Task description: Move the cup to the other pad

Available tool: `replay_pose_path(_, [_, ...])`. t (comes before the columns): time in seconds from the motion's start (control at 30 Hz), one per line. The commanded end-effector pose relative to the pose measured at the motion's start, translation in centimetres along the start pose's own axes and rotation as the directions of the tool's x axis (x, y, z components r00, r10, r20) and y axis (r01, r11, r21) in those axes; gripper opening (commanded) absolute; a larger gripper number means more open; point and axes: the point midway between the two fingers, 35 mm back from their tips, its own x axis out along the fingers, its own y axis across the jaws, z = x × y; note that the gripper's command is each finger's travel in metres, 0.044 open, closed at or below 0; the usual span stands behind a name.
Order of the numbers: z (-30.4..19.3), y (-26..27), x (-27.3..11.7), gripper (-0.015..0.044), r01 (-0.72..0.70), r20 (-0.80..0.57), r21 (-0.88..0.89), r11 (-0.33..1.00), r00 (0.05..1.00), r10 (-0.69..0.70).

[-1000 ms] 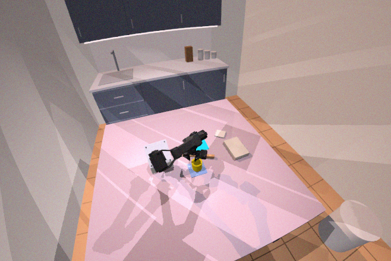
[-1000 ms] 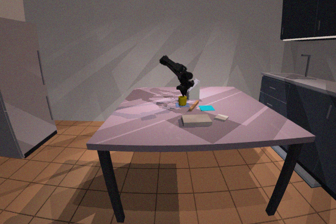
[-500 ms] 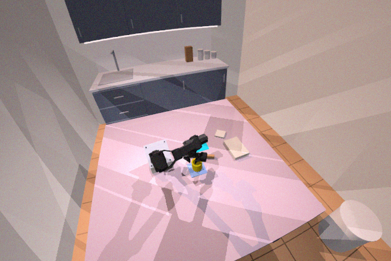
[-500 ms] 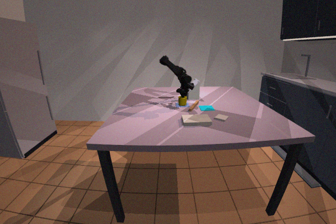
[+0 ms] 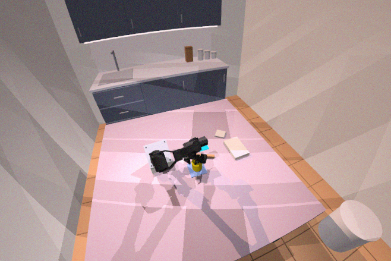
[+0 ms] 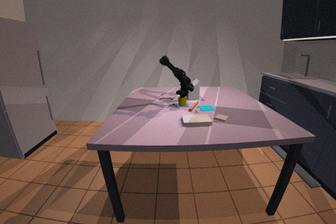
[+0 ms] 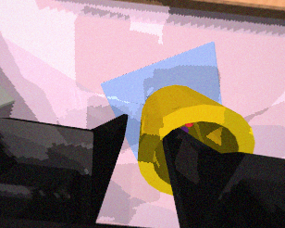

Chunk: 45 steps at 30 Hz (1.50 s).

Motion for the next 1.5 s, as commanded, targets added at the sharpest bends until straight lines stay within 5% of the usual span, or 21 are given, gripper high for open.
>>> replay_pose_path(0.0, [0.0, 0.0, 0.0, 0.0133, 0.0, 0.0, 0.002, 1.0, 1.0, 0.0])
replay_pose_path(0.6, [0.0, 0.0, 0.0, 0.0, 0.0, 0.0, 0.002, 1.0, 1.0, 0.0])
replay_pose_path(1.47, [0.3, -0.1, -4.3, 0.0, 0.004, -0.001, -0.007, 1.0, 1.0, -0.004])
